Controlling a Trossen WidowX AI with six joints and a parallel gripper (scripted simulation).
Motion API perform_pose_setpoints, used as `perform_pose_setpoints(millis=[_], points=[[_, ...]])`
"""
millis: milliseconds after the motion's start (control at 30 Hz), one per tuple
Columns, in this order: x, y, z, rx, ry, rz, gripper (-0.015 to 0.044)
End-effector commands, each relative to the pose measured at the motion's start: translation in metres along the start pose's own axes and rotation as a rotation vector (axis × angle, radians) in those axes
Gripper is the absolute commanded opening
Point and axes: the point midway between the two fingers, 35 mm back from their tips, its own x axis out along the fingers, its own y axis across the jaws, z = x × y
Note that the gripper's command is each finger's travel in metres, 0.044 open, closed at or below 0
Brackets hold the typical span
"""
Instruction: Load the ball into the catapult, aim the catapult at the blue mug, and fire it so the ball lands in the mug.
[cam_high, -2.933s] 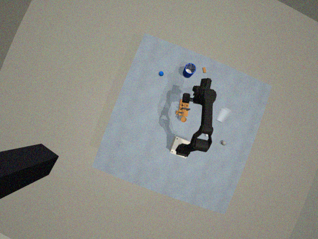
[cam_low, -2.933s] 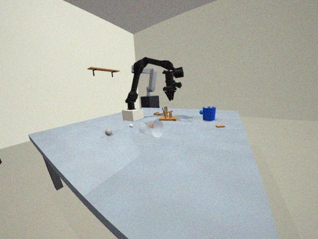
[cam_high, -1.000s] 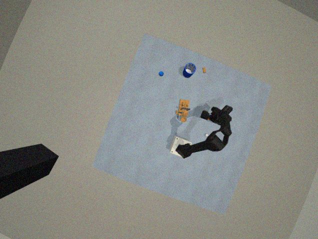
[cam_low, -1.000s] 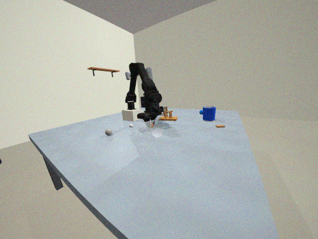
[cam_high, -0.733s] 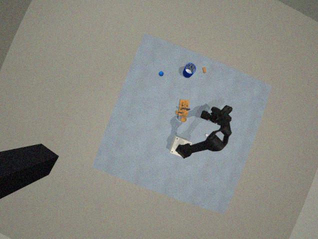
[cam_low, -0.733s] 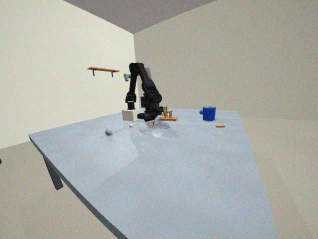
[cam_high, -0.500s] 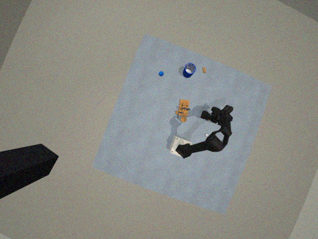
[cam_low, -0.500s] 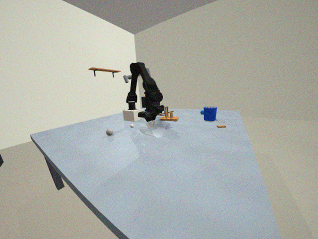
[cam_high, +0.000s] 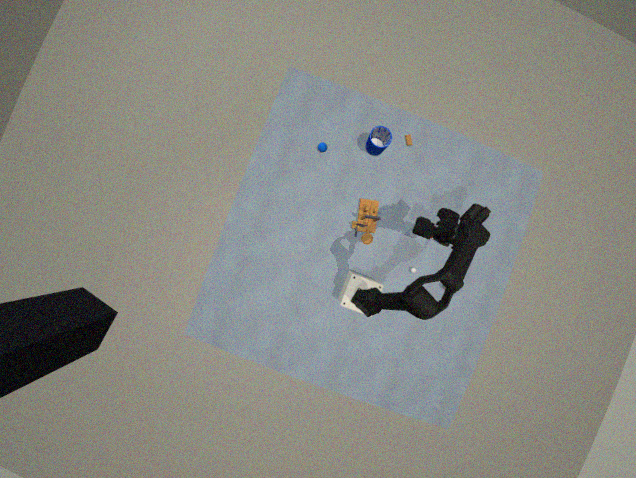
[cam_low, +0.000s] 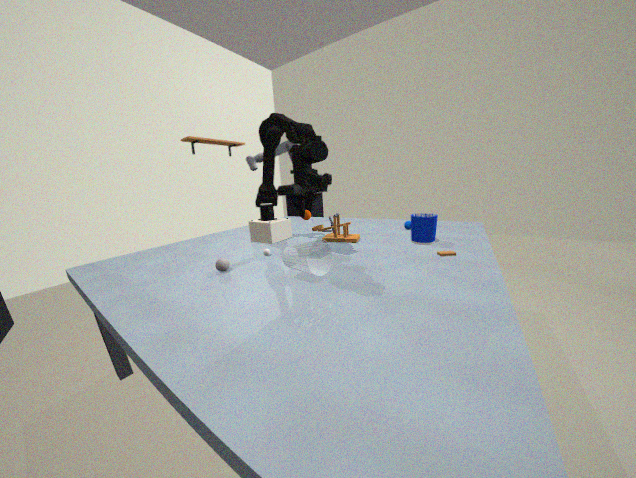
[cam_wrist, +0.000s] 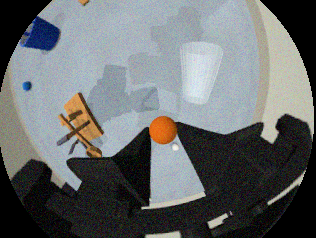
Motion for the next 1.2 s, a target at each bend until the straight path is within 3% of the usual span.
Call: perform_pose_setpoints(millis=[0,533,1167], points=[[-0.004,0.006,-0.002,0.001,0.013,0.009,0.0],[0.016,0.105,-0.02,-0.098,0.157,0.043,0.0],[0.031,0.196,-0.078,-0.222,0.334,-0.001,0.0]])
